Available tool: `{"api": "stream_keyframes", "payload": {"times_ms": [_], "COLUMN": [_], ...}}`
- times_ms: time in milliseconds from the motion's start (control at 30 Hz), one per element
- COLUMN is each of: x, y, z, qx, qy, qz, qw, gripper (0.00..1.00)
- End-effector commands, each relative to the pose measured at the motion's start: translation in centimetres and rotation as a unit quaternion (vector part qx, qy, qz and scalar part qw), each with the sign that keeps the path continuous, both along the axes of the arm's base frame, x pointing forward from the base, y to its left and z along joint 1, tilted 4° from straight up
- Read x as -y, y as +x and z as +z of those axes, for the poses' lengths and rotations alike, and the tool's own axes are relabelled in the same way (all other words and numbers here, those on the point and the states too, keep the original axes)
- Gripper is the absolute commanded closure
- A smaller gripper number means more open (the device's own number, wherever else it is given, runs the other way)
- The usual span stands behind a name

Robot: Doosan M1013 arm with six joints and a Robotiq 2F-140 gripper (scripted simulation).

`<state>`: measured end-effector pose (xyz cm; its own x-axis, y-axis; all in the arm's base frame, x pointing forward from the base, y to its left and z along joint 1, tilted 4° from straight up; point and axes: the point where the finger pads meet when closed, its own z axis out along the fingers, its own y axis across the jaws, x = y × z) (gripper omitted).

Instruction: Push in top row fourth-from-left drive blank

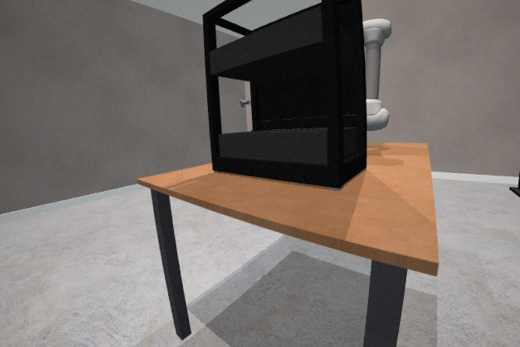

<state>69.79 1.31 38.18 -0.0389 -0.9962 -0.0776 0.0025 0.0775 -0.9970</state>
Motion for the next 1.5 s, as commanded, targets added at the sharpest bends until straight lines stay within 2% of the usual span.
{"api": "stream_keyframes", "payload": {"times_ms": [0,467,500,1467], "x": [0.01,0.01,0.01,0.01], "y": [0.00,0.00,0.00,0.00], "z": [0.00,0.00,0.00,0.00], "qx": [0.000,0.000,0.000,0.000], "qy": [0.000,0.000,0.000,0.000], "qz": [0.000,0.000,0.000,0.000], "qw": [1.000,1.000,1.000,1.000], "gripper": [0.00,0.00,1.00,1.00]}}
